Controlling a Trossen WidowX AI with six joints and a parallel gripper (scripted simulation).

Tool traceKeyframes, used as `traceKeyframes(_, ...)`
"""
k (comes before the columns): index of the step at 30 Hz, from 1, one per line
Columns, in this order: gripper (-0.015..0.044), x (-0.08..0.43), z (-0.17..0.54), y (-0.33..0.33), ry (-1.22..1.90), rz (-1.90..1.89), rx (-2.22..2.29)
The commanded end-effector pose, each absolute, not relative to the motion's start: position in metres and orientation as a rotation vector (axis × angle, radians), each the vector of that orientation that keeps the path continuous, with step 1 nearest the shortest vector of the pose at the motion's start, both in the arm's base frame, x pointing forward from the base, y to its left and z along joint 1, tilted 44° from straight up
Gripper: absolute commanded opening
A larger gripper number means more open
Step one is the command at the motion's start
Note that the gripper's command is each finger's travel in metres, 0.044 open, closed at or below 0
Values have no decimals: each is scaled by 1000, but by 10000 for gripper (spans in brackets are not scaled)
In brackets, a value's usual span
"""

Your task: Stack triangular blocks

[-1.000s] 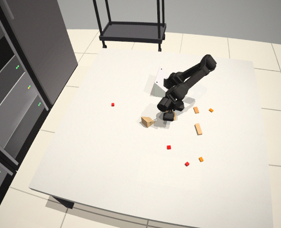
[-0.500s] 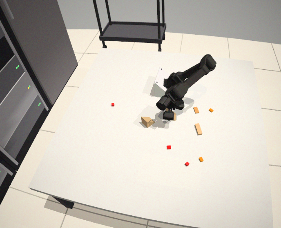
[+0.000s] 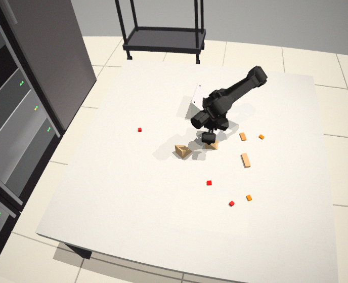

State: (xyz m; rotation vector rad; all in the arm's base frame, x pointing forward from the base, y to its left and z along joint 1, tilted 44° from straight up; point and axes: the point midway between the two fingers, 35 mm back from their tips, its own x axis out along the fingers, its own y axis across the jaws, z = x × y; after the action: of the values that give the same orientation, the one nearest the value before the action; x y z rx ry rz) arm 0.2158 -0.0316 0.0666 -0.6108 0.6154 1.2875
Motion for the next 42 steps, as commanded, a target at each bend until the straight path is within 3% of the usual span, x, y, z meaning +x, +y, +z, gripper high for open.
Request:
traceKeyframes(1, 440, 215, 65, -39, 589, 1312, -574)
traceKeyframes(12, 440, 205, 54, -94, 287, 1351, -305)
traceKeyframes(42, 440, 217, 39, -63, 285, 1354, -319)
